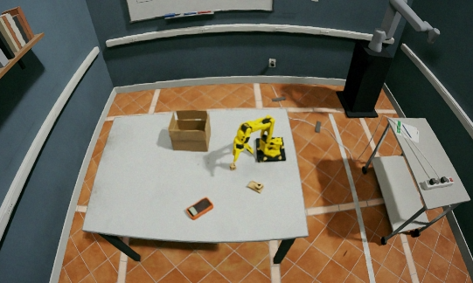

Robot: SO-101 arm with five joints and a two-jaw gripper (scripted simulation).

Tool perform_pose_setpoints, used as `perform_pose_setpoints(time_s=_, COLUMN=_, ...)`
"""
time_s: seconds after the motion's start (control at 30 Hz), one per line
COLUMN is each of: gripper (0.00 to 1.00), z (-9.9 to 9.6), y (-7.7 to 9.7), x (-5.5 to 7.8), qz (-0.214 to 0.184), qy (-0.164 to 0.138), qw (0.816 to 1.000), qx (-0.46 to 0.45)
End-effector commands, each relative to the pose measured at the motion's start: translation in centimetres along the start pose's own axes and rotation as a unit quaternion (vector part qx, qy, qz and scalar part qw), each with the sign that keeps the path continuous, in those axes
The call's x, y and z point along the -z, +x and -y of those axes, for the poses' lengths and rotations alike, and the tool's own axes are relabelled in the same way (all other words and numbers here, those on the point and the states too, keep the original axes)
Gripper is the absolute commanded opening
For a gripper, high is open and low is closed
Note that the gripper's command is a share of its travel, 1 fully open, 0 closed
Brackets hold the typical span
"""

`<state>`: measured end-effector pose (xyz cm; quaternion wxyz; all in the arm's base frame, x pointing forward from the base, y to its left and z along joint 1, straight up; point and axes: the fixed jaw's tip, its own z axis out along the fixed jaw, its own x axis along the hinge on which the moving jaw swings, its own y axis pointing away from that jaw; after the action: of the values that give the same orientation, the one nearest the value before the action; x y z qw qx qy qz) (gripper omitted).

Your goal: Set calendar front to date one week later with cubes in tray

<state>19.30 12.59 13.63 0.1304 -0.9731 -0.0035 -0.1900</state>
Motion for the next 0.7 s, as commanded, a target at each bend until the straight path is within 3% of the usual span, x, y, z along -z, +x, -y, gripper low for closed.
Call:
perform_pose_setpoints(time_s=0.0, gripper=0.35, z=-1.6, y=1.0, x=0.0, qz=-0.022, qy=-0.008, qw=0.999, qx=0.04)
perform_pose_setpoints(time_s=0.27, gripper=0.35, z=-3.9, y=1.9, x=-0.2, qz=-0.031, qy=-0.032, qw=0.995, qx=0.093)
perform_pose_setpoints(time_s=0.67, gripper=0.35, z=-5.1, y=2.3, x=-0.2, qz=-0.034, qy=-0.044, qw=0.991, qx=0.119)
